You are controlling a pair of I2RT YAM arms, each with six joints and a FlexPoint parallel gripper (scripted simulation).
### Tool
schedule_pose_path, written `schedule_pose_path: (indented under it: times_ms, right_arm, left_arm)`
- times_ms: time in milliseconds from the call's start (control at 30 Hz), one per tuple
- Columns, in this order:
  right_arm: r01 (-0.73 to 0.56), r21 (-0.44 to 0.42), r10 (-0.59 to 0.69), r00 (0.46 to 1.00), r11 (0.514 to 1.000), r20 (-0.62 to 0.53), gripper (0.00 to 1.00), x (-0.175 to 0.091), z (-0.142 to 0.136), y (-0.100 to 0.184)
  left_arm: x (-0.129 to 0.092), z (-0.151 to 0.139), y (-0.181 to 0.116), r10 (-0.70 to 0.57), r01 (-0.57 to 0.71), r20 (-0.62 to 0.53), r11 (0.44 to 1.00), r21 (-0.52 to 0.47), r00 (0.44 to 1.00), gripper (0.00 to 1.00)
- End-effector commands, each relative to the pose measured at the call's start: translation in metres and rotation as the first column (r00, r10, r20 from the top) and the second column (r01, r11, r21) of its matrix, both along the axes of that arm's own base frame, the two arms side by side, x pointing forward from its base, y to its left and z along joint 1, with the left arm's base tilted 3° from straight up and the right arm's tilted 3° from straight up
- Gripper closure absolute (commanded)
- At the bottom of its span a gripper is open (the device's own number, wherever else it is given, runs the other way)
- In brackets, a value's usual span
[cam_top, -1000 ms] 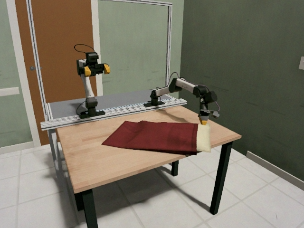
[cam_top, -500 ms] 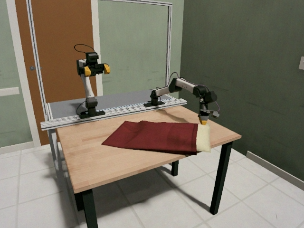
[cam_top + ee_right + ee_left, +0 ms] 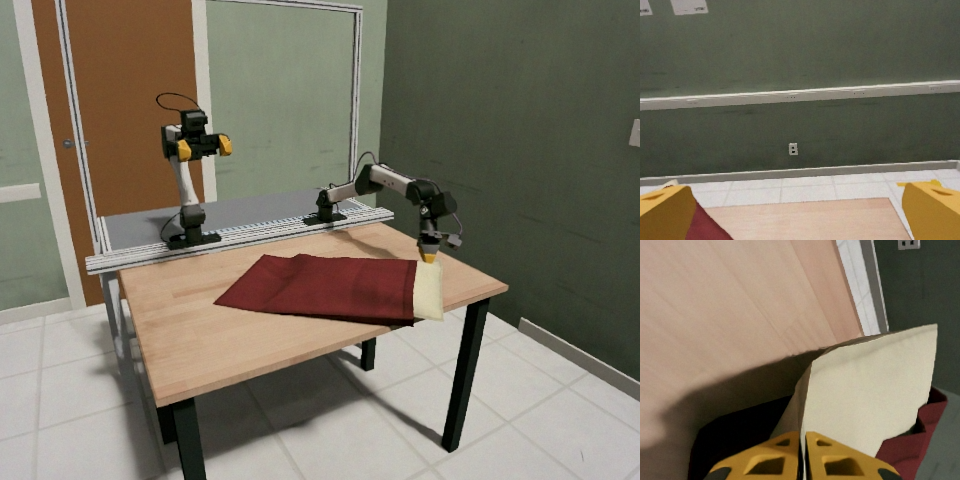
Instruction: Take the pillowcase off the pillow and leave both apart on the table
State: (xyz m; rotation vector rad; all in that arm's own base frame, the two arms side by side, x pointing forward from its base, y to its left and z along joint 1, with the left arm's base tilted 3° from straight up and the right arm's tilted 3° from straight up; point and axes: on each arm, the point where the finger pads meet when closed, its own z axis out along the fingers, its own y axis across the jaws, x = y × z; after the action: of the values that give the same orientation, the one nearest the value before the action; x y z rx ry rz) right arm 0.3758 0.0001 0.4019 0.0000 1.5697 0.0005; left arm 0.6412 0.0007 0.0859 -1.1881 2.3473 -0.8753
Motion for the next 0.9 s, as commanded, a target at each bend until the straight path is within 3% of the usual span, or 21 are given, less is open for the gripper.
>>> schedule_pose_path:
  times_ms: [0,500,867]
  right_arm:
    - [-0.006,-0.007,0.006,1.000,1.000,0.008,0.00,-0.003,0.008,0.000]
    - [-0.006,-0.007,0.006,1.000,1.000,0.008,0.00,-0.003,0.008,0.000]
    - [-0.006,-0.007,0.006,1.000,1.000,0.008,0.00,-0.003,0.008,0.000]
  left_arm:
    - [0.000,-0.008,-0.015,-0.036,0.036,-0.012,0.999,-0.013,0.999,1.00]
    - [-0.005,-0.015,0.032,-0.007,0.006,-0.032,1.000,-0.013,0.999,1.00]
    - [-0.005,-0.018,0.029,-0.006,0.006,-0.038,1.000,0.001,0.999,1.00]
